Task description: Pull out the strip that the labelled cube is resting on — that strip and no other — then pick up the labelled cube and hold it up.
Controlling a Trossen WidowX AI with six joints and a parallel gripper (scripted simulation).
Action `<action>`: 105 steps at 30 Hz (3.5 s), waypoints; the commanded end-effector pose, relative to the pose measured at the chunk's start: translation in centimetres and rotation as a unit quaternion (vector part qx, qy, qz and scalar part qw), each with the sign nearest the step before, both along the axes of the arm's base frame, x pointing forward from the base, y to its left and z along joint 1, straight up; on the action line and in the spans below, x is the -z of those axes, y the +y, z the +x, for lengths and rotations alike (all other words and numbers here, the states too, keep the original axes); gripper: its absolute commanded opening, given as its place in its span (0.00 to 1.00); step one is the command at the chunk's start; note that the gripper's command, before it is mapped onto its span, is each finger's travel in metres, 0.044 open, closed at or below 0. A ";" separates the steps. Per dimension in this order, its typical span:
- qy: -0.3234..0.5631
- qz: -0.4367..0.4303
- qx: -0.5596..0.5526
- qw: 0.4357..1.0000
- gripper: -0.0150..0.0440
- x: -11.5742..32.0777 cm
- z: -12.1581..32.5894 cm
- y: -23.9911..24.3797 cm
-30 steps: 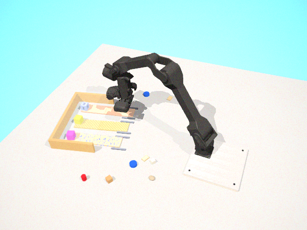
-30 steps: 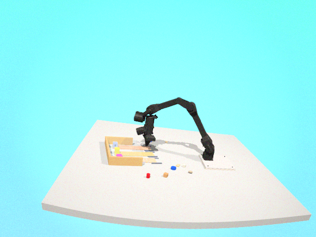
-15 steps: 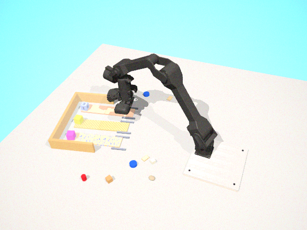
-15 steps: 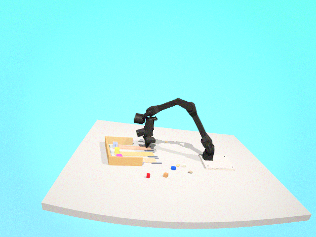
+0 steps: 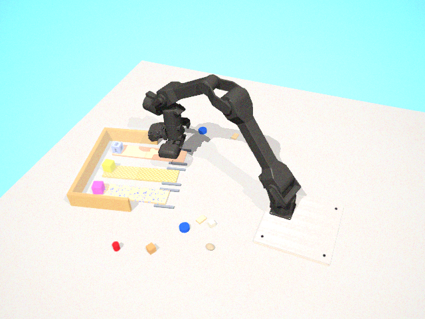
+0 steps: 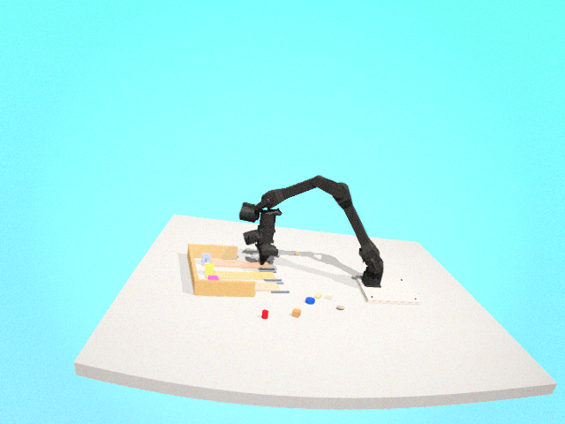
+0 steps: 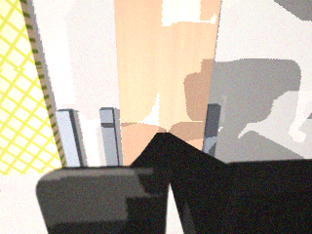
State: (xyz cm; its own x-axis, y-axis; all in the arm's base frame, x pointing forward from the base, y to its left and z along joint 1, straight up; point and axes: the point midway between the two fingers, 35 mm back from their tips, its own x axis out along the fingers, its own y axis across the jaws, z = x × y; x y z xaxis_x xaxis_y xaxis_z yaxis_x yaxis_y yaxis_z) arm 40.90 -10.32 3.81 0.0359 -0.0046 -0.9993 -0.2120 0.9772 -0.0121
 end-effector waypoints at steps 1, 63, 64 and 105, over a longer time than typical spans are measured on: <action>0.000 -0.002 -0.003 1.000 0.25 0.1 0.0 -0.1; 0.002 -0.002 -0.003 1.000 0.25 0.7 -2.9 -0.7; 0.002 -0.002 -0.003 1.000 0.25 0.7 -3.0 -0.8; 0.004 -0.003 -0.003 1.000 0.25 1.2 -9.2 -2.3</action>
State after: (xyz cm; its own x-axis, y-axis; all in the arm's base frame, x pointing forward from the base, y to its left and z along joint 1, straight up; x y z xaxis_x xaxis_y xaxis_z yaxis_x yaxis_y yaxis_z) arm 32.81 -12.50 3.24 0.0519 -0.0151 -0.9985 -0.2192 0.9753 -0.0261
